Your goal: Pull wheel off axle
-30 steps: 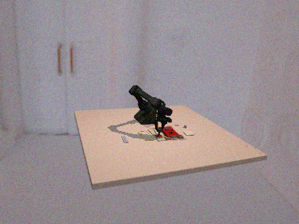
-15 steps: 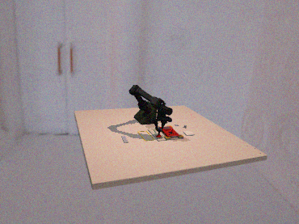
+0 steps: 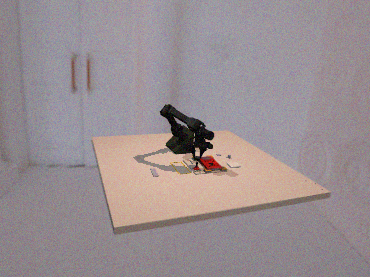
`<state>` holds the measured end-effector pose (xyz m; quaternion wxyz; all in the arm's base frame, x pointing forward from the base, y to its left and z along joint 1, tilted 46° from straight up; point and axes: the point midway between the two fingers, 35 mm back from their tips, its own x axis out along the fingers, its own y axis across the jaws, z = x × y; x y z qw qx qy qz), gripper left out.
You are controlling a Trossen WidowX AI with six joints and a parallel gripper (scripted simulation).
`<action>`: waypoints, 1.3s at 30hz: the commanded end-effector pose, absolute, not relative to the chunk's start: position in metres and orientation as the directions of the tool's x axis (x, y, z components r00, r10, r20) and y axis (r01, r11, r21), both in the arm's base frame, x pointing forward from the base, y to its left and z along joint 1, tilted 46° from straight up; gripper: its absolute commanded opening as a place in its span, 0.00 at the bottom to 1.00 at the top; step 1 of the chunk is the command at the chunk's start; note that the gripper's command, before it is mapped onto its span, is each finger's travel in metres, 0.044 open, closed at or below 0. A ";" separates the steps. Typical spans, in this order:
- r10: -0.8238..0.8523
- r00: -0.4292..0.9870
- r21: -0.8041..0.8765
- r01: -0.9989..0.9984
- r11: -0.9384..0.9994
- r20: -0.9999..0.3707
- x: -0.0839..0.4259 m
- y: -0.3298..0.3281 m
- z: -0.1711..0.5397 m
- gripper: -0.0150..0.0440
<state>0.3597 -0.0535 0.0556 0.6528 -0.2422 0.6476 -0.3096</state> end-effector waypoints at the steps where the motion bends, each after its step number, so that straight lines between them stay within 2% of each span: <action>1: -0.713 -0.022 -0.711 0.100 0.696 -0.701 0.361 -0.042 0.066 0.25; 39: -0.716 -0.025 -0.714 0.096 0.693 -0.698 0.300 -0.087 0.128 0.25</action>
